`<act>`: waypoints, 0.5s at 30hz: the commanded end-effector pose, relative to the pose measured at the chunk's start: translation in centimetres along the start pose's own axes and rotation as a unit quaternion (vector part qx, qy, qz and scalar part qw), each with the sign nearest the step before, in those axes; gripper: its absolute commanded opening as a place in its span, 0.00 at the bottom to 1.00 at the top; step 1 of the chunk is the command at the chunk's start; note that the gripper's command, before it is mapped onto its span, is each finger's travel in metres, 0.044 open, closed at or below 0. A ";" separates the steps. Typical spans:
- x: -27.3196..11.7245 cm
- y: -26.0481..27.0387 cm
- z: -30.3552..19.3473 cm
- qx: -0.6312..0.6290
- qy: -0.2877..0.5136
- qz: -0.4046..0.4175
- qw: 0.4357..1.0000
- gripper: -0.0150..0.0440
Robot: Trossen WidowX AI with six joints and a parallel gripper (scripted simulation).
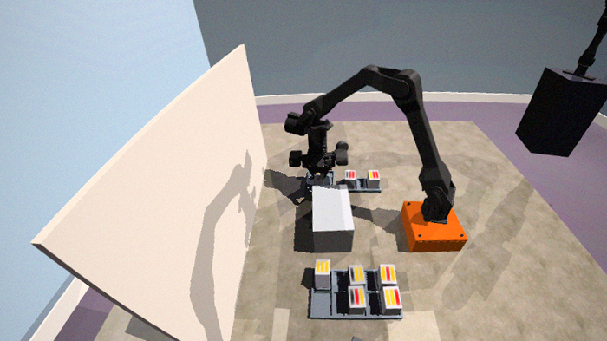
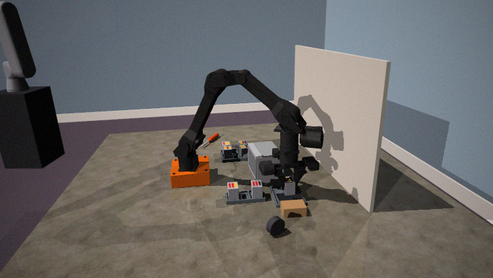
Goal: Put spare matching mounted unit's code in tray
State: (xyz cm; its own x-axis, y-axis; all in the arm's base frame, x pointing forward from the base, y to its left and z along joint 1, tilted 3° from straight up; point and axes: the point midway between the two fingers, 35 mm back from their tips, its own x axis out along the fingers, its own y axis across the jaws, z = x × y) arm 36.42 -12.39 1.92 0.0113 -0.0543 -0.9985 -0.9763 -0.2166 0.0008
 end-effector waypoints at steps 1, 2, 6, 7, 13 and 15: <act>0.4 0.2 0.0 -0.003 0.001 0.002 1.000 0.25; 0.5 0.2 0.0 -0.003 0.001 0.002 1.000 0.25; 0.4 0.1 0.0 0.000 0.000 0.000 1.000 0.30; 0.4 0.1 0.0 0.000 0.000 0.000 1.000 0.34; 0.4 0.1 0.0 0.000 0.000 0.000 1.000 0.61; 0.4 0.1 0.0 0.000 0.000 0.000 1.000 0.70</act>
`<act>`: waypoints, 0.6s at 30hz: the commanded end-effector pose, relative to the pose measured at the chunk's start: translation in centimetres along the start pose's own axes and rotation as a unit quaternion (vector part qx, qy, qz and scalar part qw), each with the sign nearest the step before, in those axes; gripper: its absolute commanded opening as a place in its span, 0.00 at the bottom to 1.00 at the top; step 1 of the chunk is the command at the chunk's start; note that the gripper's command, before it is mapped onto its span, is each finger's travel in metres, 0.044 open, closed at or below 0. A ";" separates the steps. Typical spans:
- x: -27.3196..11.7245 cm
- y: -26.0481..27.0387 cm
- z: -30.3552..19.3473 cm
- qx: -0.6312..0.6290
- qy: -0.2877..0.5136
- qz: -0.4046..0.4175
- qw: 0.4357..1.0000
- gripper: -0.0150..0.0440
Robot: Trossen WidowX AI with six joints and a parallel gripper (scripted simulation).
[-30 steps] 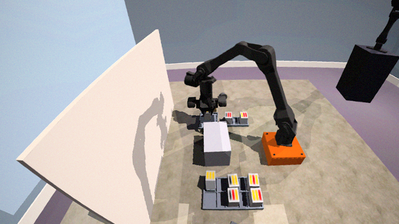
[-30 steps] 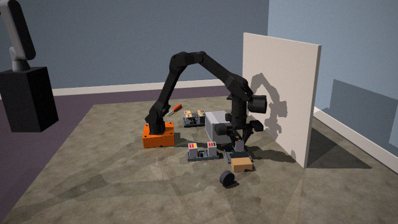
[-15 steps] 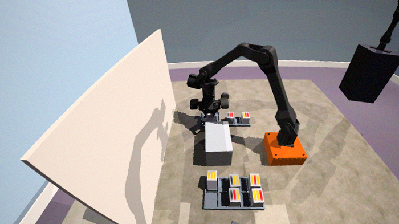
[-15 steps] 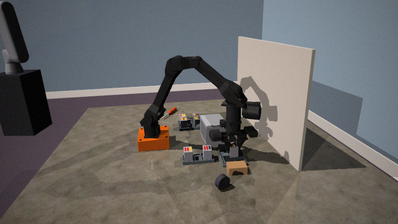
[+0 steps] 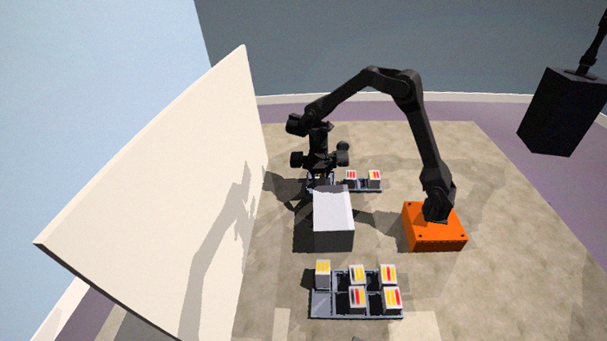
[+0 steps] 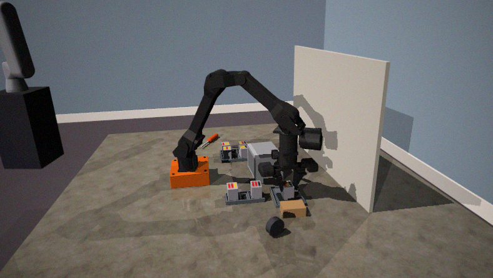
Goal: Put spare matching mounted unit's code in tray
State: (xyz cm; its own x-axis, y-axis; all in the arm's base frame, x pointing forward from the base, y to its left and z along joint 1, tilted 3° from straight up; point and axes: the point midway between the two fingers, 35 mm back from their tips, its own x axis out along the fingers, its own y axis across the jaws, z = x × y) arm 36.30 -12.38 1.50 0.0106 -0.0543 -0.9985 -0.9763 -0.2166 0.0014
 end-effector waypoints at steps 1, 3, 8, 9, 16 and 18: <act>0.0 0.0 0.0 0.000 0.000 0.000 1.000 0.74; 0.0 0.0 0.0 0.000 0.000 0.000 1.000 0.83; -0.3 -0.1 0.0 0.000 0.000 0.000 1.000 1.00; -1.2 -0.2 -0.1 0.000 0.000 0.000 1.000 1.00; -10.7 0.1 0.0 -0.003 0.001 0.001 1.000 1.00; -10.7 0.1 0.0 -0.003 0.001 0.001 1.000 1.00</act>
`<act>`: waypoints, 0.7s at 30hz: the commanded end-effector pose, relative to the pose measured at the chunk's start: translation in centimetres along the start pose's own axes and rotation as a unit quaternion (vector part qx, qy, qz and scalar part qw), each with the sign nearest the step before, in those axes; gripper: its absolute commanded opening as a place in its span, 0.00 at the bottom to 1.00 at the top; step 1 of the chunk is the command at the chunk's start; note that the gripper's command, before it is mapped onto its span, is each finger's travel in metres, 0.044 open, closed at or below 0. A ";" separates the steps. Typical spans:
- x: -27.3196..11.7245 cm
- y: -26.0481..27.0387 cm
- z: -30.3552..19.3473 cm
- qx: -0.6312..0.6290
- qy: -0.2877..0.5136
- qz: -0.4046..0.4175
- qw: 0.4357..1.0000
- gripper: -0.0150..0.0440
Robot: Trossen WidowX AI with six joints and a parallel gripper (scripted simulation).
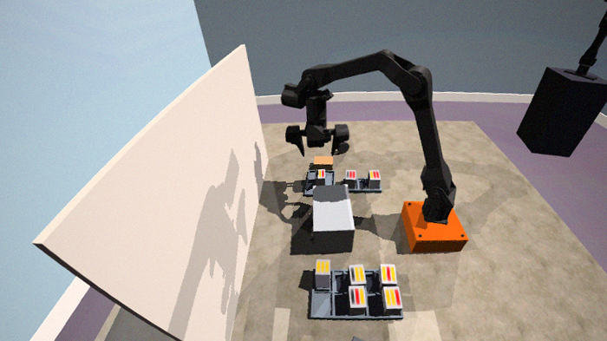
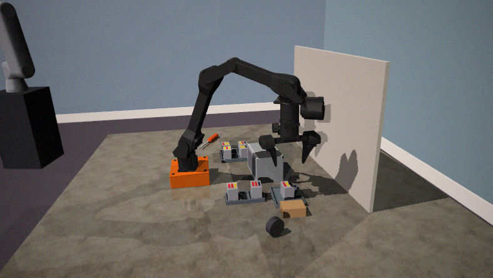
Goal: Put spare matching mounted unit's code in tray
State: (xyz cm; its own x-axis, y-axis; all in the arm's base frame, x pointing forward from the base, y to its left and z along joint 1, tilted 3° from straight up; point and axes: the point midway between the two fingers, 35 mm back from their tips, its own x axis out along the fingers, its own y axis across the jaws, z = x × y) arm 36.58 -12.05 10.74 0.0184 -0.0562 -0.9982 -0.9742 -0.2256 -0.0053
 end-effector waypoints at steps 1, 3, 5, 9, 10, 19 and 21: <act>-1.5 0.4 0.2 0.002 -0.001 0.005 1.000 1.00; -1.3 0.0 0.0 0.000 0.004 -0.007 1.000 1.00; -1.3 0.0 0.0 0.000 0.004 -0.007 1.000 1.00; -1.3 0.0 0.0 0.000 0.004 -0.007 1.000 1.00; -1.3 0.0 0.0 0.000 0.004 -0.007 1.000 1.00; -1.3 0.0 0.0 0.000 0.004 -0.007 1.000 1.00; -1.3 0.0 0.0 0.000 0.004 -0.007 1.000 1.00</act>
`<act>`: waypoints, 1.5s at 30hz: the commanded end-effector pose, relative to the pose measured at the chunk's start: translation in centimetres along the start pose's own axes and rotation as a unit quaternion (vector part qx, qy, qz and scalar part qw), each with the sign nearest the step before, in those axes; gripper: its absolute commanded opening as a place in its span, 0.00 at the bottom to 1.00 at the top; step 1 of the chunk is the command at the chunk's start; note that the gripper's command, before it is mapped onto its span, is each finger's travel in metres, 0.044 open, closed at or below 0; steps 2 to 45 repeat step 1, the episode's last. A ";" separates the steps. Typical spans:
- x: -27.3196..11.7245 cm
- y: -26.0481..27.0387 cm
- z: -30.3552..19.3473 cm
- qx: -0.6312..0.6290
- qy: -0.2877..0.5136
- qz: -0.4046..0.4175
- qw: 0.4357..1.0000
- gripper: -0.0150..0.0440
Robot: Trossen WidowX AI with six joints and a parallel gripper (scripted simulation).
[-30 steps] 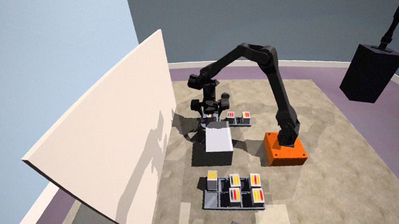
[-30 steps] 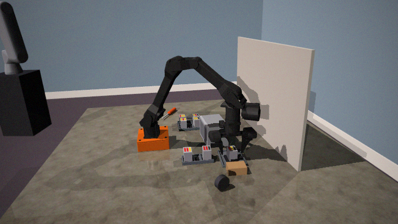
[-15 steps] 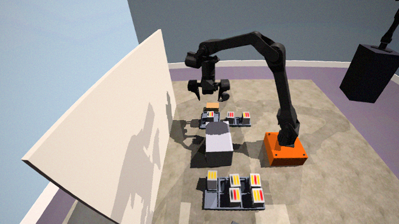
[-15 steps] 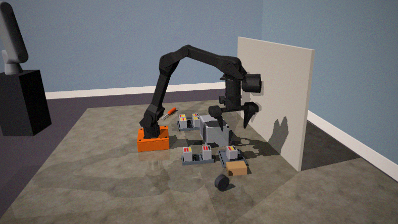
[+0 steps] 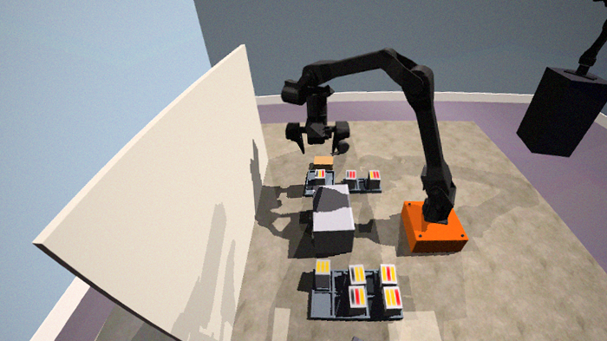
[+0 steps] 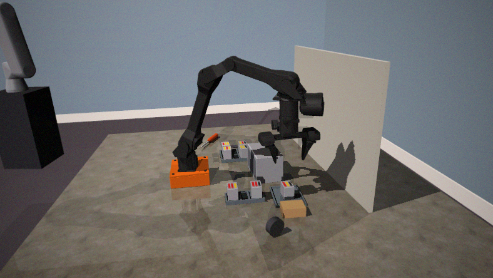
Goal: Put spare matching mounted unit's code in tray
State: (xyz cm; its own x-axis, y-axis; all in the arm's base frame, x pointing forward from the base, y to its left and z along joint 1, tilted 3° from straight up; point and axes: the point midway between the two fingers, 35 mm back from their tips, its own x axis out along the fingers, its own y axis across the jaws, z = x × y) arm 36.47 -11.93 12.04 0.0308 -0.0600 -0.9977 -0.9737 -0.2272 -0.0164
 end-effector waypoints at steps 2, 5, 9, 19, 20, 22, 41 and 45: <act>0.0 0.0 0.0 0.000 0.001 -0.001 1.000 1.00; 0.0 0.0 0.0 0.000 0.001 -0.001 1.000 1.00; 0.0 0.0 0.0 0.000 0.001 -0.001 1.000 1.00; 0.0 0.0 0.0 0.000 0.001 -0.001 1.000 1.00; 0.0 0.0 0.0 0.000 0.001 -0.001 1.000 1.00; 0.0 0.0 0.0 0.000 0.001 -0.001 1.000 1.00; 0.0 0.0 0.0 0.000 0.001 -0.001 1.000 1.00; 0.0 0.0 0.0 0.000 0.001 -0.001 1.000 1.00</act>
